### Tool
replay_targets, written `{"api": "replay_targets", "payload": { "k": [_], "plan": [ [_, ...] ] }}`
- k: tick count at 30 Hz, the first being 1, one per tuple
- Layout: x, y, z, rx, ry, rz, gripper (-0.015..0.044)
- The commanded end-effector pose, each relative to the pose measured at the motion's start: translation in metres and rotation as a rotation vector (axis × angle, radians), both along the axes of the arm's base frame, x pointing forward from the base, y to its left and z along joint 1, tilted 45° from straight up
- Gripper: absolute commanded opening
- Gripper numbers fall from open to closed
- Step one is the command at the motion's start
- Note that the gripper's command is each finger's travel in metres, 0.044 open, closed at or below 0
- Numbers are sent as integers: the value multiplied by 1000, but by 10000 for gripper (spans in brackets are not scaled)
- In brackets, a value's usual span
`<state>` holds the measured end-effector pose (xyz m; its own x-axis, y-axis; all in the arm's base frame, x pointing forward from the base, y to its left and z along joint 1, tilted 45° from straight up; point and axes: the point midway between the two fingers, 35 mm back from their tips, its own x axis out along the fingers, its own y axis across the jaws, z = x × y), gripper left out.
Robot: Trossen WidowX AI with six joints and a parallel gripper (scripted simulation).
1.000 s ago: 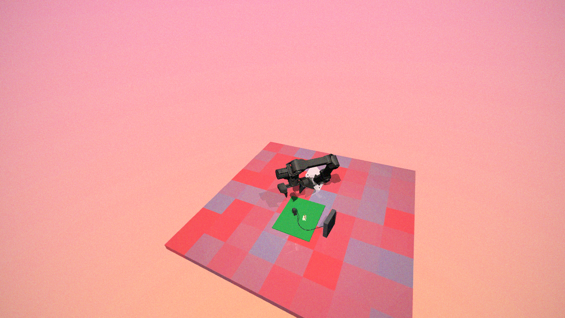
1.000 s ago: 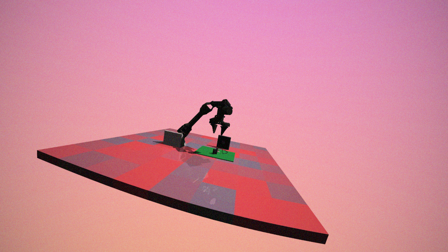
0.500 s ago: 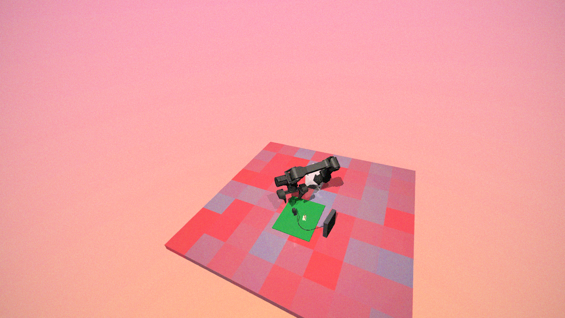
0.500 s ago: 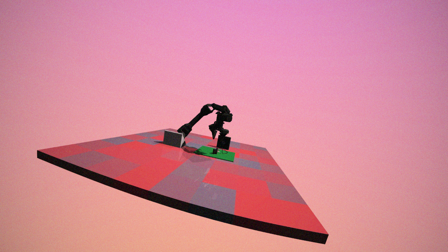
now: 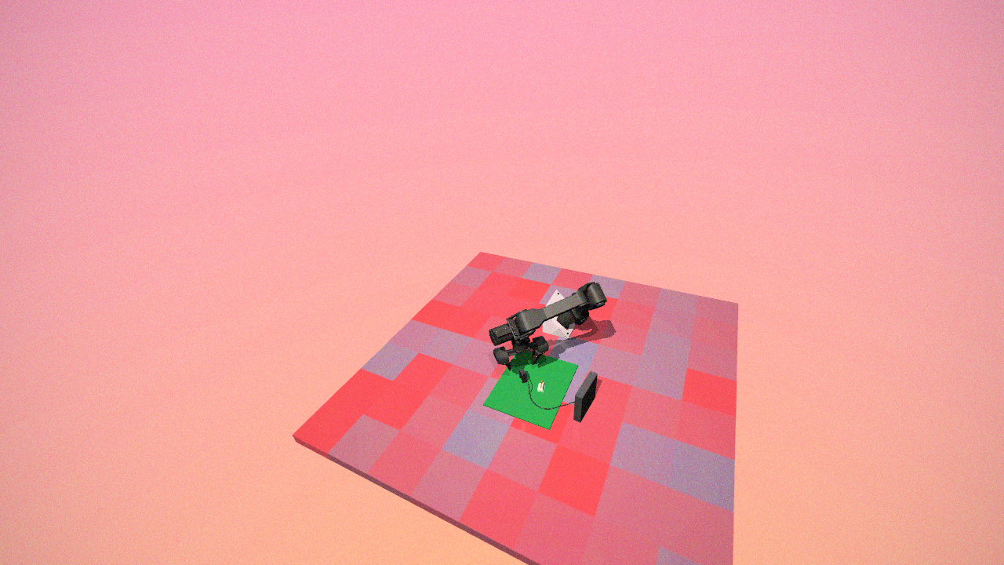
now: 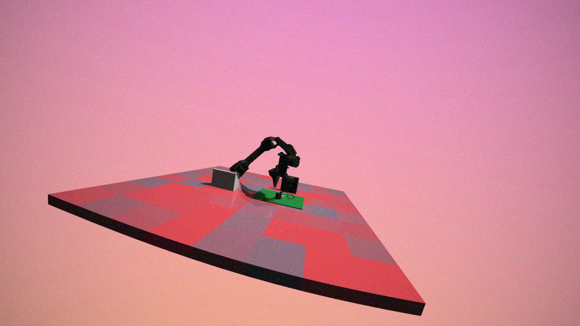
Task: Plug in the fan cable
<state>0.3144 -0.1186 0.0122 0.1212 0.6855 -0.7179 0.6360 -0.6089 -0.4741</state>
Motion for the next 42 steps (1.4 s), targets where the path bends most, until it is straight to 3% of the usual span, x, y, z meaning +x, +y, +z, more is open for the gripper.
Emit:
{"api": "replay_targets", "payload": {
  "k": [1,33,42],
  "plan": [
    [1,6,-4,8,3,-3,440],
    [6,36,-35,9,2,-3,440],
    [6,34,-34,2,0,1,204]
  ]
}}
